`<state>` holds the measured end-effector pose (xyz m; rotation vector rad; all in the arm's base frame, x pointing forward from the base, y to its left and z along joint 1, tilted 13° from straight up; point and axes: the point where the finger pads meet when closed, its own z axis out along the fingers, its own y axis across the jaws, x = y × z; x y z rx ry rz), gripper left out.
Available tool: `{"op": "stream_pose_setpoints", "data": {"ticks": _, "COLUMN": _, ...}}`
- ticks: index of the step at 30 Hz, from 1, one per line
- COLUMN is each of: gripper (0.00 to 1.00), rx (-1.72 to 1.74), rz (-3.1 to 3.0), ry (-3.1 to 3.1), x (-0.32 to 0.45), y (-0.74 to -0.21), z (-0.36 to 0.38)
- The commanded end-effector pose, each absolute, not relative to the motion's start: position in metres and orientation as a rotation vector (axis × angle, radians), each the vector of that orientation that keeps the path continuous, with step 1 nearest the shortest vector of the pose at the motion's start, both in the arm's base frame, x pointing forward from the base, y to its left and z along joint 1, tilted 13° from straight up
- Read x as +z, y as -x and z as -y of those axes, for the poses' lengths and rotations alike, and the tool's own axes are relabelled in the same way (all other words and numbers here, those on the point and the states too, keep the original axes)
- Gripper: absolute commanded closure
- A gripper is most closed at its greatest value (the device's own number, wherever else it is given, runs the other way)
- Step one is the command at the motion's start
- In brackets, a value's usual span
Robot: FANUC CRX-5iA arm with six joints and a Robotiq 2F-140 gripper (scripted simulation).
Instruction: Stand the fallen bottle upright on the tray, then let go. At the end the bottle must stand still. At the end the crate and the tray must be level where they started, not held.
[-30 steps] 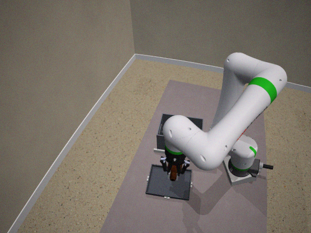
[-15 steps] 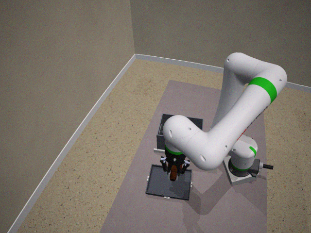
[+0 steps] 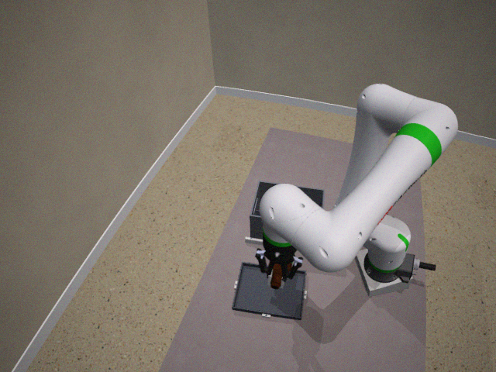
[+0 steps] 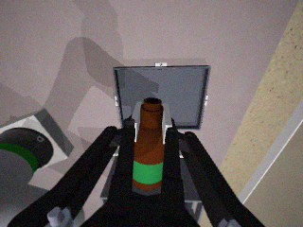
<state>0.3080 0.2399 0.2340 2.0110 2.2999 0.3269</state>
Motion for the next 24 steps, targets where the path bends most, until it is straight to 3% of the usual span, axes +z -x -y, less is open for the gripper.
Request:
{"op": "stream_pose_setpoints", "data": {"ticks": 1, "gripper": 1.0, "rx": 0.33, "rz": -2.261, "ry": -2.059, "x": 0.2343, "y": -0.308, "z": -0.24}}
{"op": "stream_pose_setpoints", "data": {"ticks": 24, "gripper": 1.0, "rx": 0.339, "rz": -2.114, "ry": -2.23, "x": 0.2343, "y": -0.308, "z": -0.24}}
